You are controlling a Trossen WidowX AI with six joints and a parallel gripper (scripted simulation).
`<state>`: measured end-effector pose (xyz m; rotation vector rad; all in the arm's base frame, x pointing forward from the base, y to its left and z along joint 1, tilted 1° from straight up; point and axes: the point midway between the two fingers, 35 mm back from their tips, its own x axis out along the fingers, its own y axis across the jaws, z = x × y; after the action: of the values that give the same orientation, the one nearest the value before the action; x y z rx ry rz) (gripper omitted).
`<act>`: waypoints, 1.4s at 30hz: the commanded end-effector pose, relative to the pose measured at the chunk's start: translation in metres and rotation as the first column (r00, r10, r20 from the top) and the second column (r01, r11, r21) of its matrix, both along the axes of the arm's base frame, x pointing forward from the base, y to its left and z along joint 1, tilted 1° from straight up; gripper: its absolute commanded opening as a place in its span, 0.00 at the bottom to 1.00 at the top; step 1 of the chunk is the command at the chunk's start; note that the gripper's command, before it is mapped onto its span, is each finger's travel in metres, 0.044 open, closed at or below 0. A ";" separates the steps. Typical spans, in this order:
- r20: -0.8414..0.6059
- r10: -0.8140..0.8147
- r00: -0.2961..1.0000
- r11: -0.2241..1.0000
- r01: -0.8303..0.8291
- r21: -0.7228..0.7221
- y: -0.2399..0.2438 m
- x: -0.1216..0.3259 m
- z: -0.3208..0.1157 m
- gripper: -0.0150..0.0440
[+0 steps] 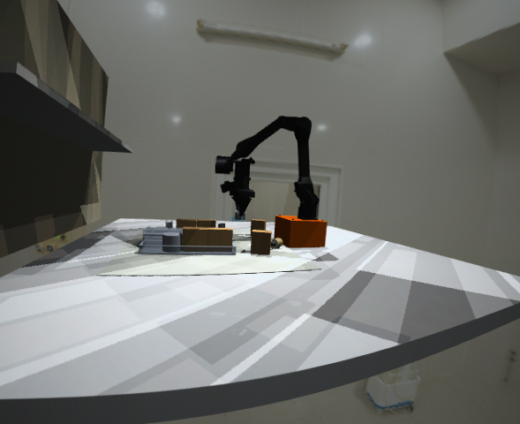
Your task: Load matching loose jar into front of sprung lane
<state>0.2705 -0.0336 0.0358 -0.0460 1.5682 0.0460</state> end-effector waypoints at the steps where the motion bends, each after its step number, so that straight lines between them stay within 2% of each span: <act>1: 0.007 -0.011 1.000 1.000 0.011 0.001 0.016 0.012 -0.008 0.25; 7: 0.007 -0.024 1.000 1.000 0.024 0.003 0.043 0.025 -0.023 0.25; 18: 0.007 -0.024 1.000 1.000 0.024 0.003 0.044 0.025 -0.048 0.25; 42: 0.007 -0.024 1.000 1.000 0.024 0.003 0.044 0.032 -0.048 0.25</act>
<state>0.3007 0.0097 -0.0135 -0.0306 1.5639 0.0310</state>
